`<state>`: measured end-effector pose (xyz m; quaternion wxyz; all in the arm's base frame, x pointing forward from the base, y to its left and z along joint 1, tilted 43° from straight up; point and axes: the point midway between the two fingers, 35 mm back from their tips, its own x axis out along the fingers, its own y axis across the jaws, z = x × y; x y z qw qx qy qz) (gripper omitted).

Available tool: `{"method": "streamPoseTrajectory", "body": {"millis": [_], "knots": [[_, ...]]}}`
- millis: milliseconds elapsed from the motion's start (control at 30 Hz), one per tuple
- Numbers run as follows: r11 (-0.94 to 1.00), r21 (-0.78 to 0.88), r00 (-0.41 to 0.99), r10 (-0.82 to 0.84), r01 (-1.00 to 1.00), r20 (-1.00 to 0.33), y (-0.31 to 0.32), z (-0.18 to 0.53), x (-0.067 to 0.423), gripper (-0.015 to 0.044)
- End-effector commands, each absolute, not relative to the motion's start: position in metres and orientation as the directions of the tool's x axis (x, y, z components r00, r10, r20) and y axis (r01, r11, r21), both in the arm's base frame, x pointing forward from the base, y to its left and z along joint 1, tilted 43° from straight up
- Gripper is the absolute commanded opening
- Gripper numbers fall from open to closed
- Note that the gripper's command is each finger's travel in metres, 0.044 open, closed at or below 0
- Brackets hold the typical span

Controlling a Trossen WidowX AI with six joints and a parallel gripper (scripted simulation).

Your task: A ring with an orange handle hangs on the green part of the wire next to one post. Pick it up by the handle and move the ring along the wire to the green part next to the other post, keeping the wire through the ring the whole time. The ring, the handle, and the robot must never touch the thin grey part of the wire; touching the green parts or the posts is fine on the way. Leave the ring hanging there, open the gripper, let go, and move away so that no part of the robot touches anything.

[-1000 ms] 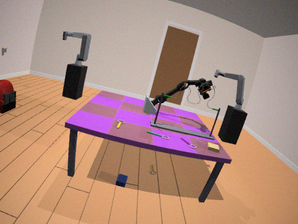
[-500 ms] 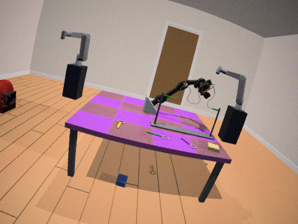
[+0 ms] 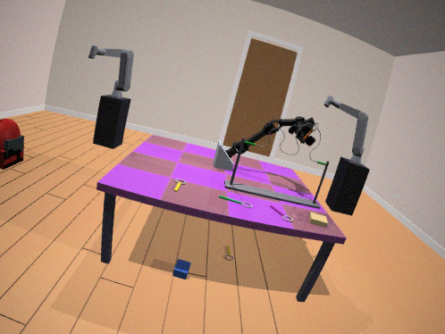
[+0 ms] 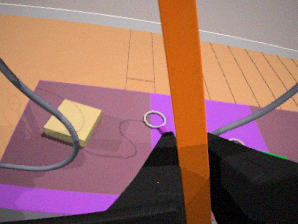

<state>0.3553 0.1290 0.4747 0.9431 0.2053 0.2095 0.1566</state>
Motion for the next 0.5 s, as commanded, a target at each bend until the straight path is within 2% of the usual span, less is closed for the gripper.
{"method": "streamPoseTrajectory", "body": {"millis": [0, 467], "knots": [[0.836, 0.507, 0.860, 0.404, -0.209, -0.312, 0.1307, 0.4756, 0.3544, -0.0150], [0.734, 0.649, 0.853, 0.456, -0.201, -0.252, 0.1357, 0.4783, 0.3540, -0.0150]]}}
